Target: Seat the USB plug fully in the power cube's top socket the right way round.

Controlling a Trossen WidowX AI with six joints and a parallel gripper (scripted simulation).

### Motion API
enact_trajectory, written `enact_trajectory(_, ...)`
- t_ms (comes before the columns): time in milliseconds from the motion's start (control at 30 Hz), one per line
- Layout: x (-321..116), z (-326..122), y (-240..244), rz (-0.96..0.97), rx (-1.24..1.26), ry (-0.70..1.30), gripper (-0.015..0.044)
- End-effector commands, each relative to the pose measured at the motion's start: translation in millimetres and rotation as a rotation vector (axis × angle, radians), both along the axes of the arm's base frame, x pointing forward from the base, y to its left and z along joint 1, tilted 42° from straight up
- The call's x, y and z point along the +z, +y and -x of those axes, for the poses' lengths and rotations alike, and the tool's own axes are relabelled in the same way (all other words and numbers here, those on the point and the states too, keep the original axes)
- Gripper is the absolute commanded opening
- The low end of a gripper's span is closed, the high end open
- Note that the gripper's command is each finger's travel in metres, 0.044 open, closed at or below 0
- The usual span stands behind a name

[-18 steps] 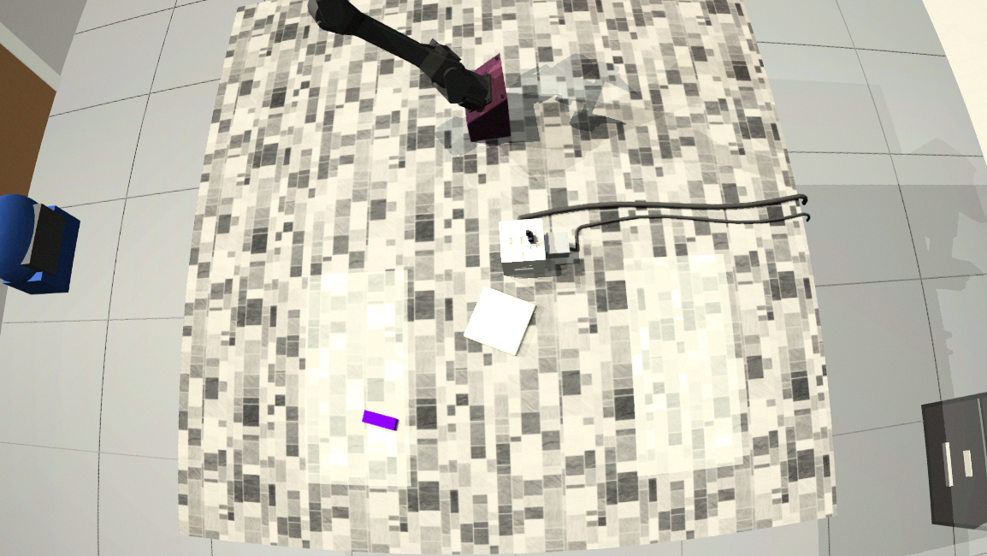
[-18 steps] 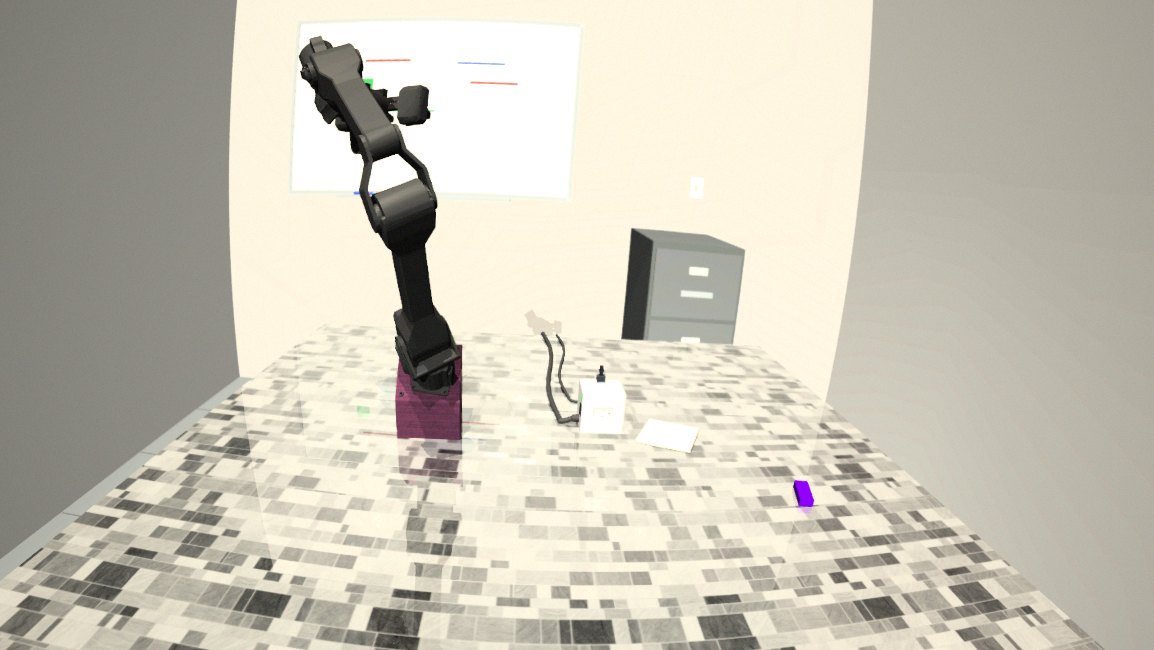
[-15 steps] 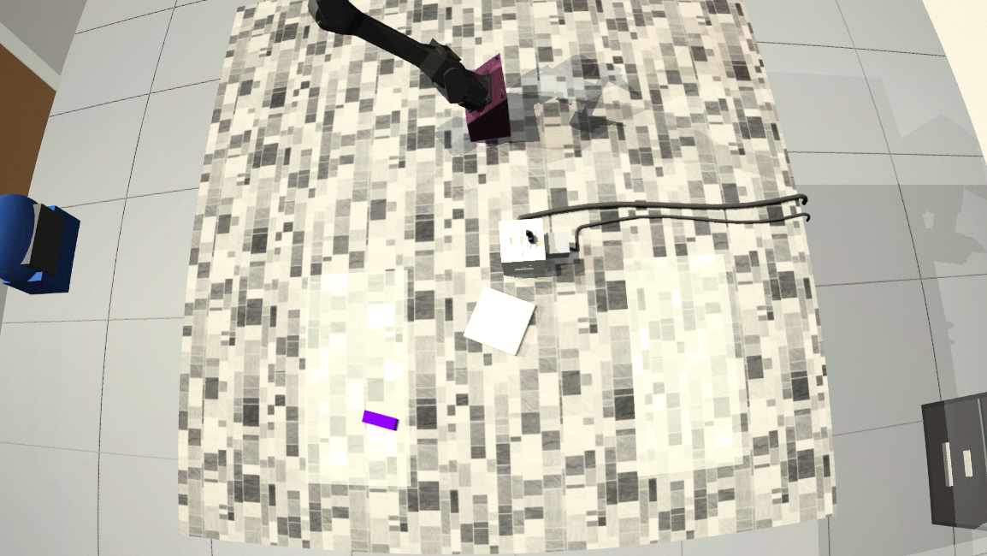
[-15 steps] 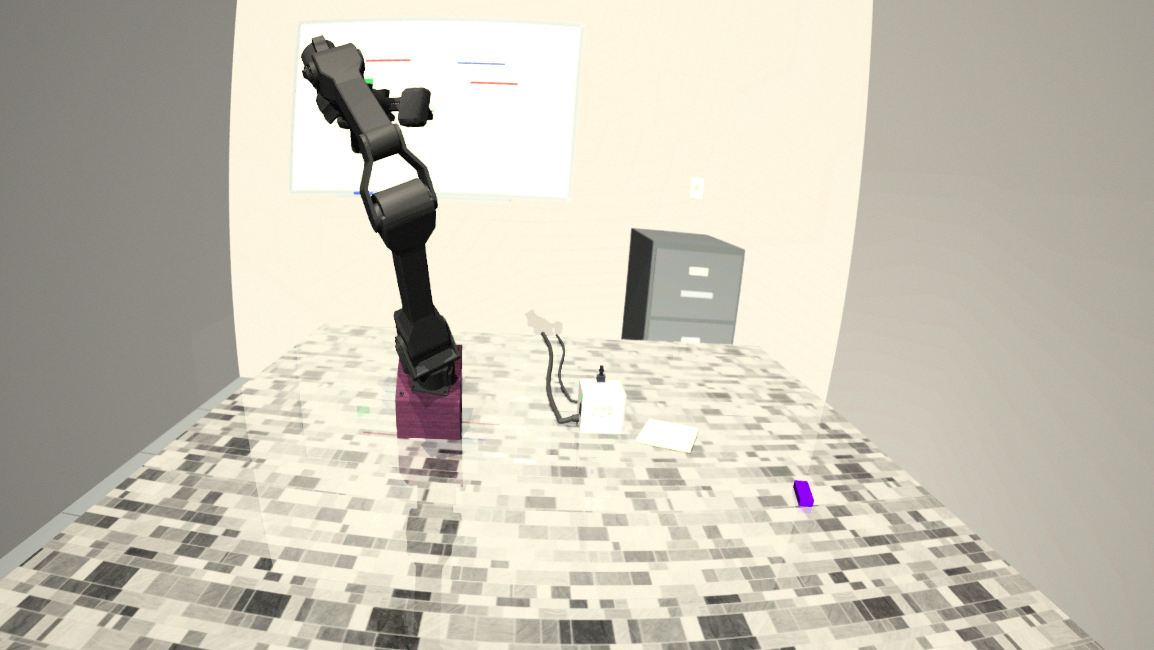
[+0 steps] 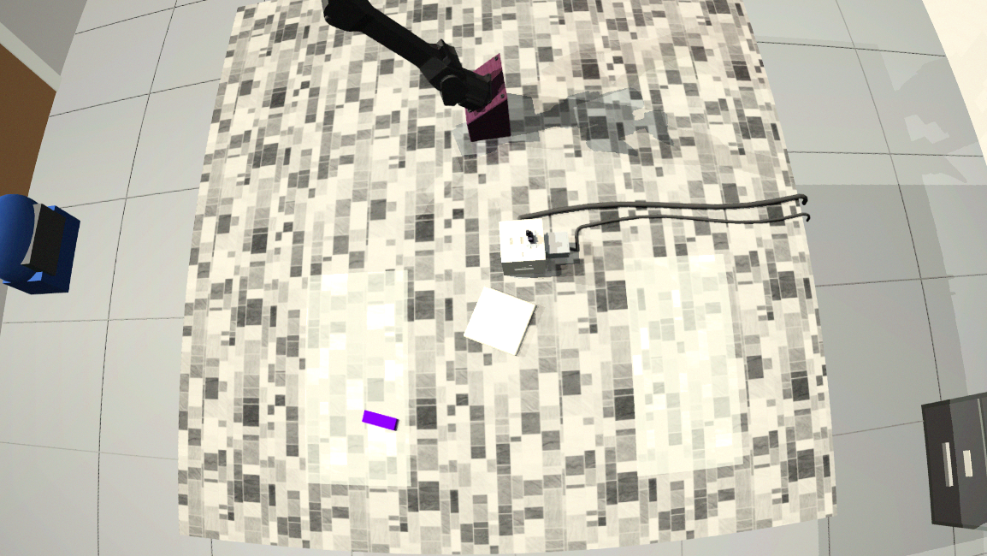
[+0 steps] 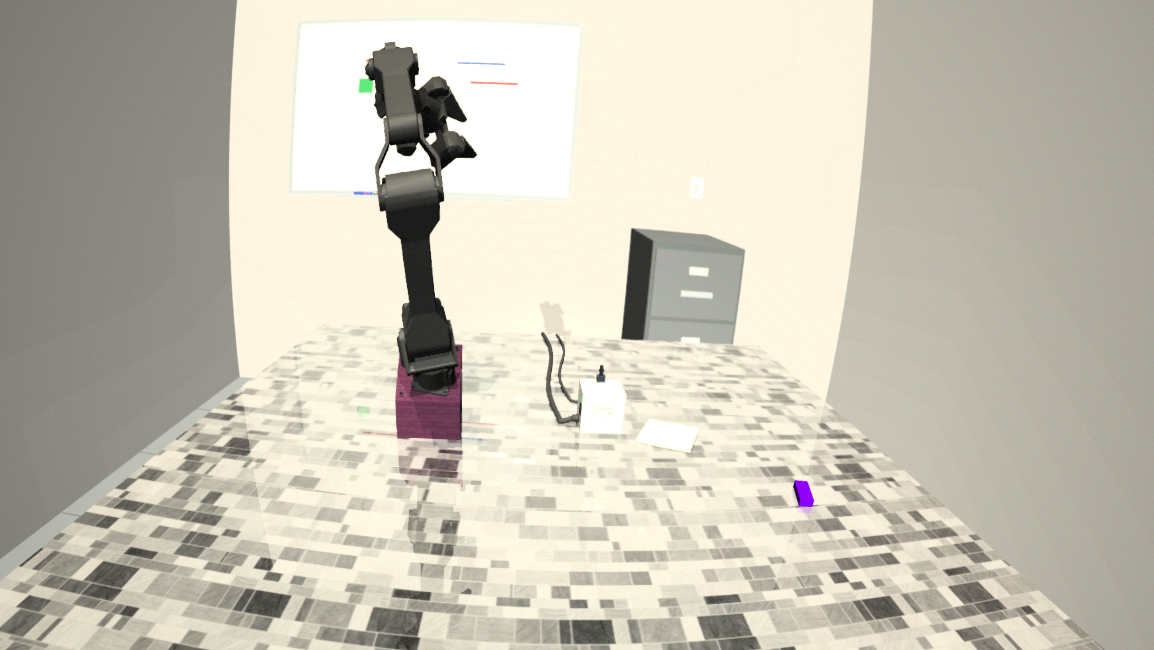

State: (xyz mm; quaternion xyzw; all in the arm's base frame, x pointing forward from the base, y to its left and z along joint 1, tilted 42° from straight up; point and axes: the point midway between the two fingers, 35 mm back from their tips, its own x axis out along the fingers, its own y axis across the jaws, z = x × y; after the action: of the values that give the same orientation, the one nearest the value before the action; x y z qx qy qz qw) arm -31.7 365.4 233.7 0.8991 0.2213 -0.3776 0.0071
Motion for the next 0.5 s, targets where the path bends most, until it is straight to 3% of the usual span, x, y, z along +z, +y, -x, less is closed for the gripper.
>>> enact_trajectory(0, -35.3, -62.2, 2.1, -0.259, -0.555, 0.172, 0.044)
enact_trajectory(333, -67.2, -132.5, -16.0, -0.505, -1.062, 0.217, 0.044)
enact_trajectory(467, -83.3, -162.5, -28.7, -0.688, -1.347, 0.231, 0.044)
